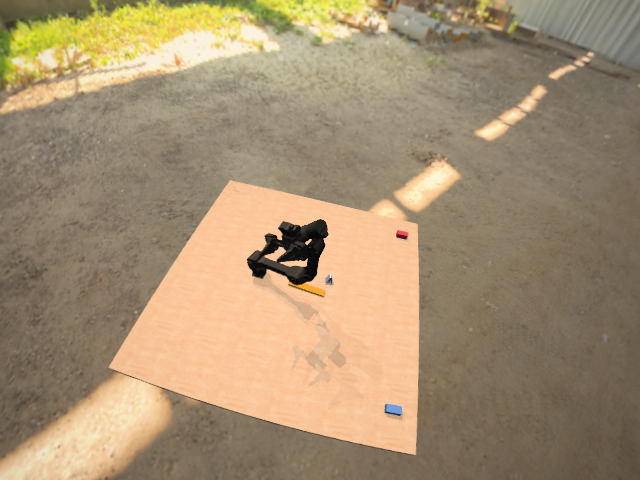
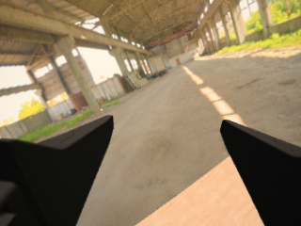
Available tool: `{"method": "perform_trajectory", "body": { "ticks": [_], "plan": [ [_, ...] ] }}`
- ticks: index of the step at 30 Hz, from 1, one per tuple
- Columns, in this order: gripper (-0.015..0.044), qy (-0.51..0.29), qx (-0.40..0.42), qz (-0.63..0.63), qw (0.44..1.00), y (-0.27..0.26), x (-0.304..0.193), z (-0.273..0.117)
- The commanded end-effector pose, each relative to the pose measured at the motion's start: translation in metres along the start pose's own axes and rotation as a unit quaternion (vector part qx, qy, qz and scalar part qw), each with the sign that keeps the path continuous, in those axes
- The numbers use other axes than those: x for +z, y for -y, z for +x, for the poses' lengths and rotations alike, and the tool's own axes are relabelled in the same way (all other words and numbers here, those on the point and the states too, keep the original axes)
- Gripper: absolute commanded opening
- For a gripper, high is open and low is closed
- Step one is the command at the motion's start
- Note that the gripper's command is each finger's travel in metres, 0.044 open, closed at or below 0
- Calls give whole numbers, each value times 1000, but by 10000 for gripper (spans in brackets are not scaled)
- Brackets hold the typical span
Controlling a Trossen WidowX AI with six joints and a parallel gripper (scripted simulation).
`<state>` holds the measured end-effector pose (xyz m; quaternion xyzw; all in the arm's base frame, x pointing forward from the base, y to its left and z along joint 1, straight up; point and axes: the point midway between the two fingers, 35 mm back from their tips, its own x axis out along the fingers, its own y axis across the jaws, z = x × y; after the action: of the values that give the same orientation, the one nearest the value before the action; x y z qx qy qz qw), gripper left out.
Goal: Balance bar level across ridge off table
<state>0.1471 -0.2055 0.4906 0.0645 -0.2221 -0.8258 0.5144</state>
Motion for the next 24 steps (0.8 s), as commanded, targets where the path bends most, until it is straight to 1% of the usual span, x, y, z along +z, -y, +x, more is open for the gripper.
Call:
{"method": "perform_trajectory", "body": {
  "ticks": [1, 3, 4, 10, 16, 24],
  "plan": [
    [374, 0, -1, 0, 1000, 0, 0, 0],
    [321, 4, -6, 1, 1000, 4, 2, 3],
    [315, 7, -11, 1, 1000, 7, 4, 5],
    [315, 37, -61, 6, 997, 36, 23, 22],
    [315, 67, -99, -21, 993, 54, 35, 27],
    [315, 116, -167, -25, 979, 89, 63, 36]
  ]
}}
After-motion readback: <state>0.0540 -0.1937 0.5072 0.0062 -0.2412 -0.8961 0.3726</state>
